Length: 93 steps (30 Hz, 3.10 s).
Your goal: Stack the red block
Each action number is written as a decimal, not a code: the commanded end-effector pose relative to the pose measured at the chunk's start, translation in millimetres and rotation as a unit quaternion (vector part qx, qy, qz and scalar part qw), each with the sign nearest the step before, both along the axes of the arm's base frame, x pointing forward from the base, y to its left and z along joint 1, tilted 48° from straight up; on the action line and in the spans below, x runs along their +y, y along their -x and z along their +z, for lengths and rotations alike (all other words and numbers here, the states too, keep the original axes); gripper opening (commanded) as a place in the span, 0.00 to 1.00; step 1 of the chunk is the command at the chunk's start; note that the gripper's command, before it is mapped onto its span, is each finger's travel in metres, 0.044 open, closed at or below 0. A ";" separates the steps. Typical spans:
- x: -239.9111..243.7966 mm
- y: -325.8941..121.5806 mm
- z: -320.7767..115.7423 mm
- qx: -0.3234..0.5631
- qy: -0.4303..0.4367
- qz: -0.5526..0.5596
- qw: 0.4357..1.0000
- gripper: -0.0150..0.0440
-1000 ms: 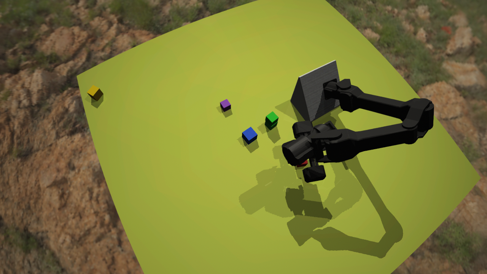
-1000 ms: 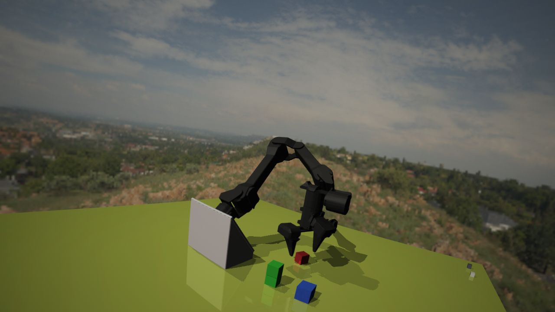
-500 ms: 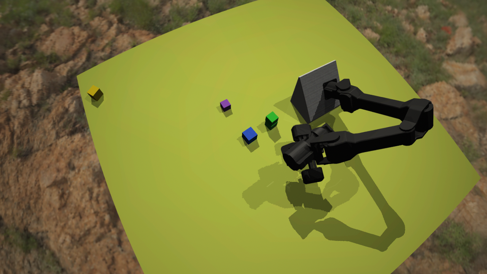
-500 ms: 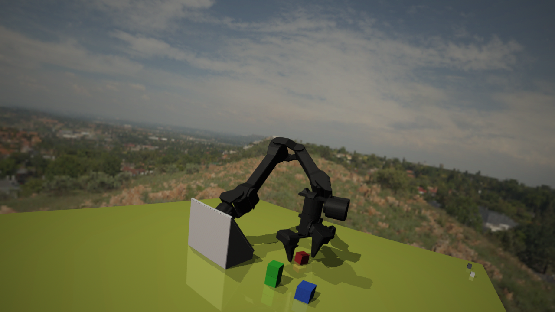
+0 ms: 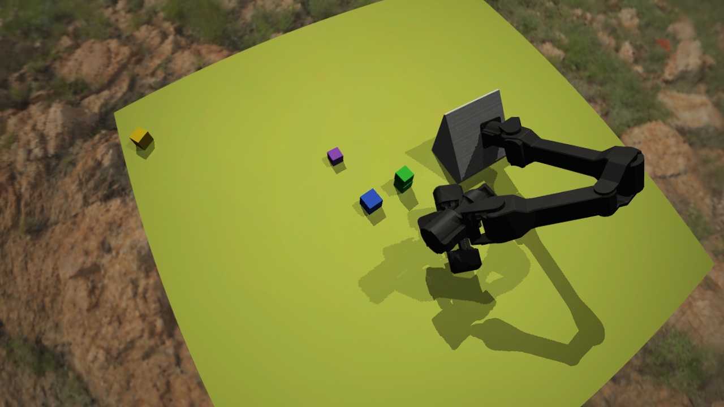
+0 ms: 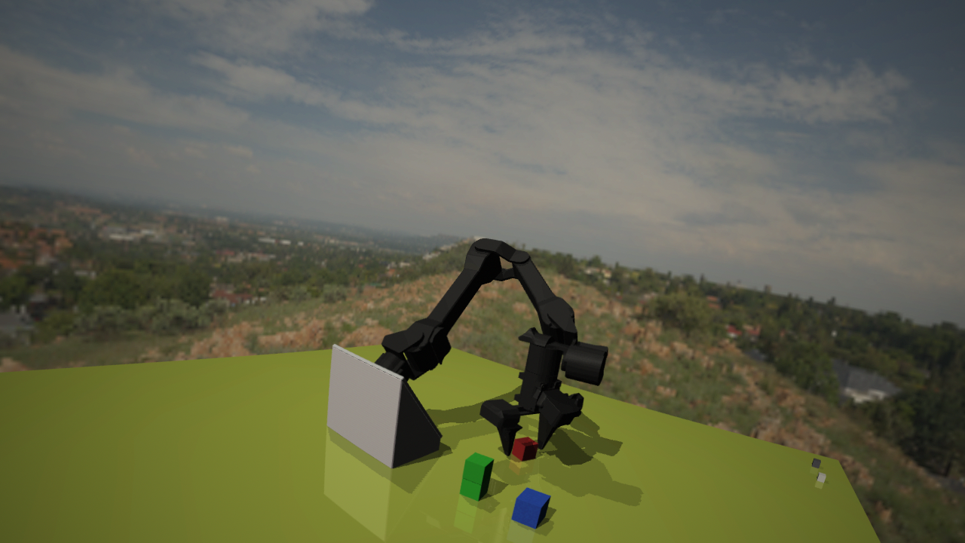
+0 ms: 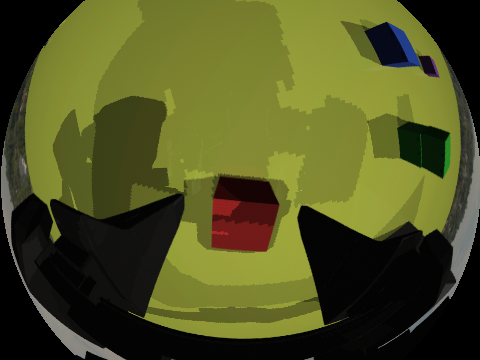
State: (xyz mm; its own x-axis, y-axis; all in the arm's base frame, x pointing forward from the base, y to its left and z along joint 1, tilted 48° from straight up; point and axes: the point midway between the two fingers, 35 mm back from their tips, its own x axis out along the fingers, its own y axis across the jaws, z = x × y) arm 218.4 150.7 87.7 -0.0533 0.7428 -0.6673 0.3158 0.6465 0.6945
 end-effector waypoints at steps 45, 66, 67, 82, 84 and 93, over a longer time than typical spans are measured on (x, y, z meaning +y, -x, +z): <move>-86.7 -6.6 76.4 0.003 0.001 -0.002 1.000 0.25; -137.6 -31.5 23.5 0.003 0.013 -0.006 1.000 0.25; -141.9 -32.3 18.7 0.004 0.014 -0.007 1.000 0.25; -198.6 -31.2 -47.2 0.002 0.005 -0.002 1.000 0.25; -200.9 -30.6 -50.0 0.001 0.004 -0.002 1.000 0.25; -181.2 -28.7 -67.1 0.001 0.003 -0.002 1.000 0.25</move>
State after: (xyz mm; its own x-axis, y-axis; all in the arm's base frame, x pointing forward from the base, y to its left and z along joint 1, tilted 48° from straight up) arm 247.2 -36.6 25.2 -0.0553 0.7352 -0.6756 0.3161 0.6547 0.6866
